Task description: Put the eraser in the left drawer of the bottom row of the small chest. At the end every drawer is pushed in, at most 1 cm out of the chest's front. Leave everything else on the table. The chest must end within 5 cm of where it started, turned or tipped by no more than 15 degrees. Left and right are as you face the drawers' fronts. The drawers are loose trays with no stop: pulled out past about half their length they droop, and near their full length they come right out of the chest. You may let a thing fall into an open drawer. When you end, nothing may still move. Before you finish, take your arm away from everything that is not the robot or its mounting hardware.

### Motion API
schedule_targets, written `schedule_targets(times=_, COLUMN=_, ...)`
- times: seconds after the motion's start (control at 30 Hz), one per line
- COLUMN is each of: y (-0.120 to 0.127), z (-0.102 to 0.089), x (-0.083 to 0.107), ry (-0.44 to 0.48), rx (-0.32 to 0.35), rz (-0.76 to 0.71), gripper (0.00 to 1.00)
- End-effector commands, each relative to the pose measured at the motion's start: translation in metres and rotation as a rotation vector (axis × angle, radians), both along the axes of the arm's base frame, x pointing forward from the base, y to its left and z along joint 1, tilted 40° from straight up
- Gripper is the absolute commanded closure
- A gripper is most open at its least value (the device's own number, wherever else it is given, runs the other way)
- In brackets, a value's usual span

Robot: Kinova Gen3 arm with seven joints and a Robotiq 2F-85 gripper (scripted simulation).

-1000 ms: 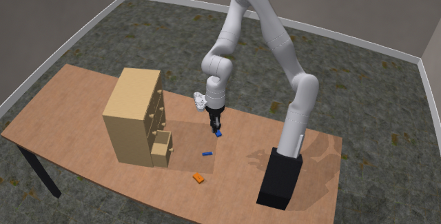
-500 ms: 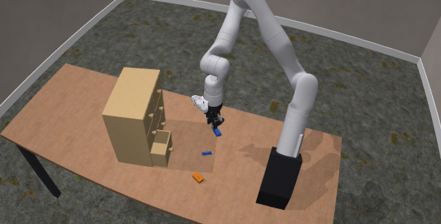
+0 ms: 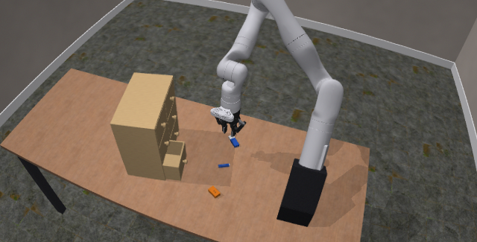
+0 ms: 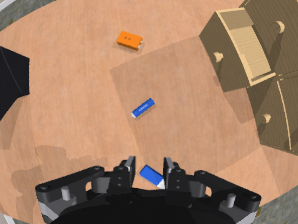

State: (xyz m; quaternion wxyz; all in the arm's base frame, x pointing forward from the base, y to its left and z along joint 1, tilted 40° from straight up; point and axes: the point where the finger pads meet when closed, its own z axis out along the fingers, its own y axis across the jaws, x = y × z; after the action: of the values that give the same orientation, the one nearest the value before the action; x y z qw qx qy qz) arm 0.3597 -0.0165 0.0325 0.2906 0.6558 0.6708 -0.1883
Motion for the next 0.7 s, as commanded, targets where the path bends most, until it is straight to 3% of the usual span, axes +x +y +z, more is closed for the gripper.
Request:
schedule_targets(times=0.0, y=-0.016, z=-0.001, x=0.003, ry=0.074, rx=-0.010, rz=0.074, gripper=0.67)
schedule_targets(times=0.67, y=-0.072, z=-0.002, x=0.016, ry=0.416, rx=-0.080, rz=0.485, gripper=0.67)
